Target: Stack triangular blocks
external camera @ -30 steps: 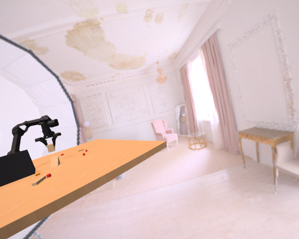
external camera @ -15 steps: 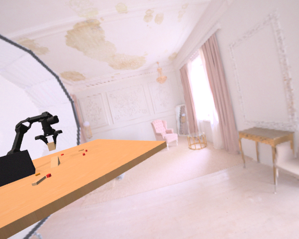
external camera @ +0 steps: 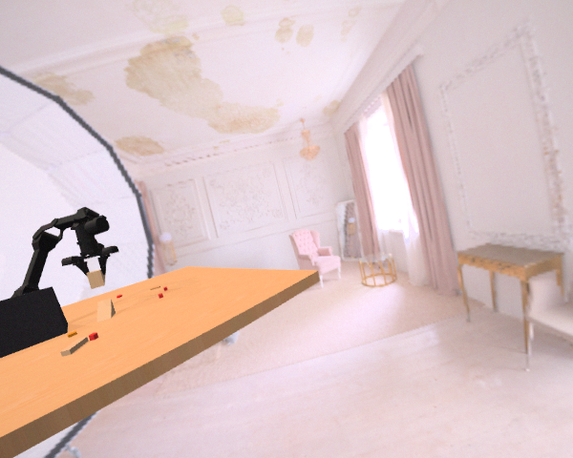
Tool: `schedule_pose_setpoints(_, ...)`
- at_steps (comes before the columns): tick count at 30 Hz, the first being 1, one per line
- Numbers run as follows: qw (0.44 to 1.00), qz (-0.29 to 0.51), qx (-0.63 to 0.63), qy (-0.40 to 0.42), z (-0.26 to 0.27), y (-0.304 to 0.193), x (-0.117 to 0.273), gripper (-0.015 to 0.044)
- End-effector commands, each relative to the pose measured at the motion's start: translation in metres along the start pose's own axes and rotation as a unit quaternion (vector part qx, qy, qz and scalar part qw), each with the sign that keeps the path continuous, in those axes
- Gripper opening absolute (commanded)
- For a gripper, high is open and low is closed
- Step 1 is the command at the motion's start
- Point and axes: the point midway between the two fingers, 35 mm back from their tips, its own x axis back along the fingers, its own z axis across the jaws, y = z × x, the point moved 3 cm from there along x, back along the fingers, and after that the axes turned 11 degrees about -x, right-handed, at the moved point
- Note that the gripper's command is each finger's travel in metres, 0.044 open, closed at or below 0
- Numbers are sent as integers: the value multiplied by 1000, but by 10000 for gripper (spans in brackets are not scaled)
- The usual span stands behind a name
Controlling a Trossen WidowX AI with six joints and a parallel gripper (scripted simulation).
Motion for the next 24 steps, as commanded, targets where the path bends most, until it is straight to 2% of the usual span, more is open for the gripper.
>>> schedule_pose_setpoints(1,1000,-1,1,-2,-10,-25,3,0)
schedule_pose_setpoints(17,1000,-9,20,7,-25,-97,3,0)
schedule_pose_setpoints(24,1000,-10,24,8,-31,-98,0,0)
